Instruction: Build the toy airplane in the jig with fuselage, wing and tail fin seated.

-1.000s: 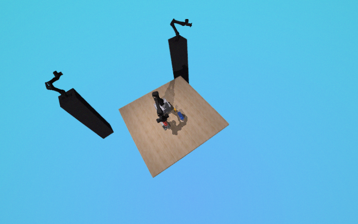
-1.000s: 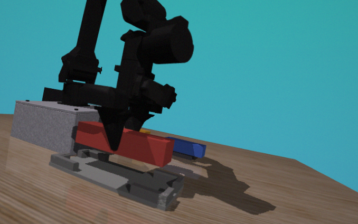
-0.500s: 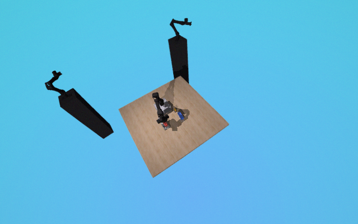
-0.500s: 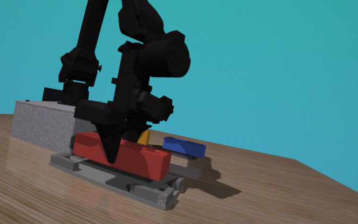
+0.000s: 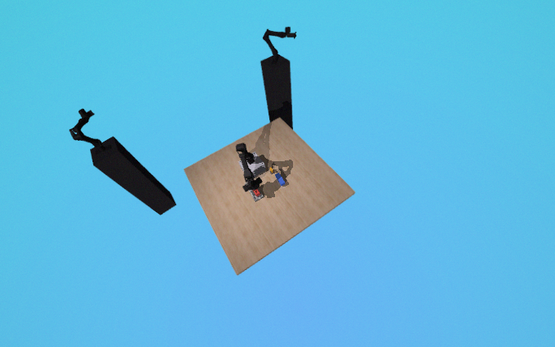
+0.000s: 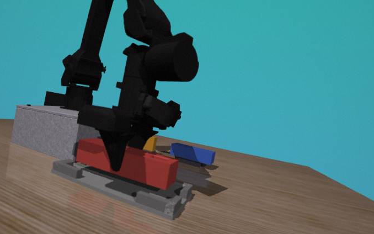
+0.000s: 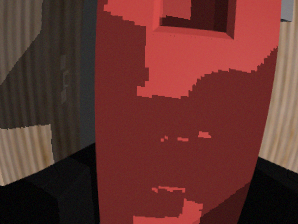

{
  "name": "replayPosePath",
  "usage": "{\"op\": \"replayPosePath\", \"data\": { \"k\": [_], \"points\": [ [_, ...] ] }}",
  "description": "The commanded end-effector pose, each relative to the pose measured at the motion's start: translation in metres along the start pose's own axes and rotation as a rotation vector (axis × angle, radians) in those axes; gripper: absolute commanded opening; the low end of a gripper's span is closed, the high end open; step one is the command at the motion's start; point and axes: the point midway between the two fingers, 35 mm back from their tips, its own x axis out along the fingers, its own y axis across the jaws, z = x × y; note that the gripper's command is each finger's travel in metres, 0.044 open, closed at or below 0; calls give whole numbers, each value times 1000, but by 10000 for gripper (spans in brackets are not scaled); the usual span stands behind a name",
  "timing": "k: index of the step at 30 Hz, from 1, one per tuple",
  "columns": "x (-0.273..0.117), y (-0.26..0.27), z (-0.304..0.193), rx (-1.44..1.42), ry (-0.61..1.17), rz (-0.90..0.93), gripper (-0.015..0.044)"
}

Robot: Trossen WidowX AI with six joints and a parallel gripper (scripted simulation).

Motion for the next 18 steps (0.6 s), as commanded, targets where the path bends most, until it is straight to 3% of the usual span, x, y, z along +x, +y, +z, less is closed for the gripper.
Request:
{"op": "replayPosePath", "data": {
  "k": [1, 11, 18],
  "points": [
    [0, 0, 0, 0, -1, 0, 161],
    [0, 0, 0, 0, -1, 0, 424],
    [0, 0, 0, 0, -1, 0, 440]
  ]
}}
